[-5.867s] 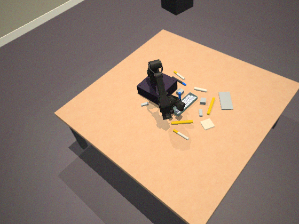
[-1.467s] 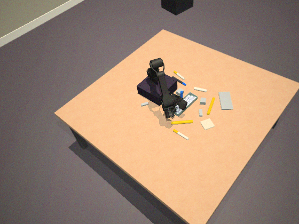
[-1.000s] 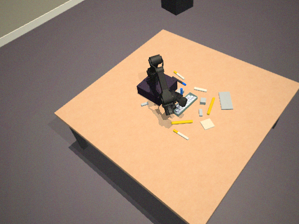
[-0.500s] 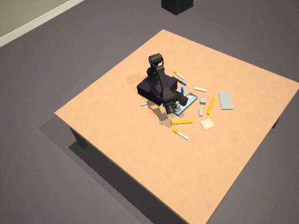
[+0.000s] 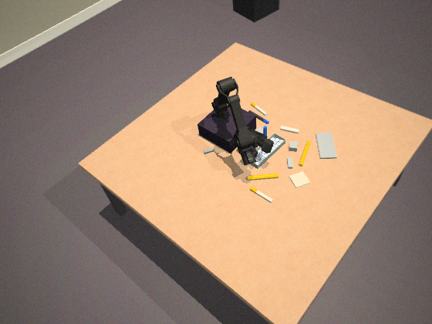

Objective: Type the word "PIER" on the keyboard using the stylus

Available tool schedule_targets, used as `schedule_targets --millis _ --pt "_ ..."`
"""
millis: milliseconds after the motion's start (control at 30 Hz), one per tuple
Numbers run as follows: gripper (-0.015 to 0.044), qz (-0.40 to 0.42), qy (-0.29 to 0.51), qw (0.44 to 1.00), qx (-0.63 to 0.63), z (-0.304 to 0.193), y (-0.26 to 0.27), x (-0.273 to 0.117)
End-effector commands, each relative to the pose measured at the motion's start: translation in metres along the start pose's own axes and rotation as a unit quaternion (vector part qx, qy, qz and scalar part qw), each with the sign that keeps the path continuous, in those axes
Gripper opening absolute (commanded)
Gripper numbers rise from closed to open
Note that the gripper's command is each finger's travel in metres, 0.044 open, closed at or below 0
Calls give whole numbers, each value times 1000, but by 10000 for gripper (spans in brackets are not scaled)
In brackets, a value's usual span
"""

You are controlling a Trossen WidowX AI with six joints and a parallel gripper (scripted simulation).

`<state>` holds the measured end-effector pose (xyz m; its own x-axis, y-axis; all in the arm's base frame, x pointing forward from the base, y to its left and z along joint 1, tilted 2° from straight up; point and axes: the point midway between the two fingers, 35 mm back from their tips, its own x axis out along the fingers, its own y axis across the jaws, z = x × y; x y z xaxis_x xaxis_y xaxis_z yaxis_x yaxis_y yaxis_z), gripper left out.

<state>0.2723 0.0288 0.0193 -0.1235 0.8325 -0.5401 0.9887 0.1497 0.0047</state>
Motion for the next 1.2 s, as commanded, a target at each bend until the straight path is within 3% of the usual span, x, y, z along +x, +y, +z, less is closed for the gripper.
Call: schedule_targets --millis 0,33,133,1167 --pt "0 0 3 1000 6 3 -1 3" --pt "0 0 3 1000 6 3 -1 3" --pt "79 0 3 1000 6 4 -1 4" --pt "81 0 3 1000 6 16 -1 11"
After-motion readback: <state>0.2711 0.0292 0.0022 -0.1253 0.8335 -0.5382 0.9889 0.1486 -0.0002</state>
